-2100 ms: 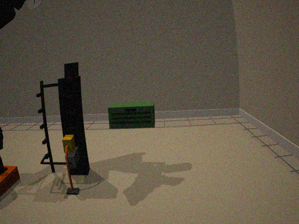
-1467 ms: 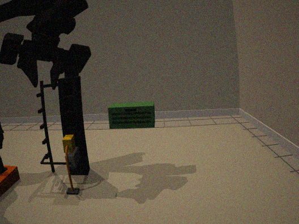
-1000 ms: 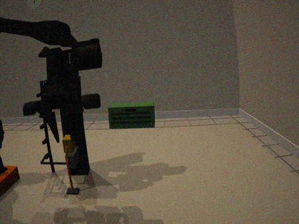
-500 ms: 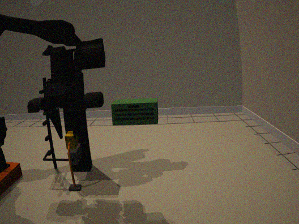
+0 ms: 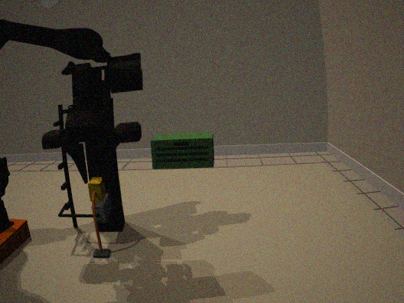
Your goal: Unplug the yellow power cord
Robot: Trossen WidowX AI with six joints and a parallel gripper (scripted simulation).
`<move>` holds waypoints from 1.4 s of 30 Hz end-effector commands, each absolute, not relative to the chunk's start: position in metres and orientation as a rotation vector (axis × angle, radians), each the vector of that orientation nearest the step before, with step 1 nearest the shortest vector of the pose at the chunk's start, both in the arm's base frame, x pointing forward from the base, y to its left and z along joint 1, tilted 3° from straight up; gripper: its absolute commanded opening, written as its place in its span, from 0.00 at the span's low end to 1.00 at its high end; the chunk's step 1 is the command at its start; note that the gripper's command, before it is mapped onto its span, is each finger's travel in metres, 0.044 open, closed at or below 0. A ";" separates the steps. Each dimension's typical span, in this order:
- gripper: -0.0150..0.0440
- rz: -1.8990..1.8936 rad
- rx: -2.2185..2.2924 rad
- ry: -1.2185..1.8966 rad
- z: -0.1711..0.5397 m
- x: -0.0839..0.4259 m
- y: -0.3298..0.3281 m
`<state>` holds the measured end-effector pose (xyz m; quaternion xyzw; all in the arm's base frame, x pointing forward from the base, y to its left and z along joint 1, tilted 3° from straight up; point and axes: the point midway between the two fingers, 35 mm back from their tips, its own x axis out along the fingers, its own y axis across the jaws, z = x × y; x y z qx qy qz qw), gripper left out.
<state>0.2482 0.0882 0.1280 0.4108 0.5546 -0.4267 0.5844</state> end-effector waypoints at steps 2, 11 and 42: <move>0.53 -1.001 0.959 1.300 0.127 0.244 0.095; 0.53 -1.001 0.959 1.300 0.120 0.244 0.095; 0.25 -0.998 0.957 1.296 0.118 0.251 0.081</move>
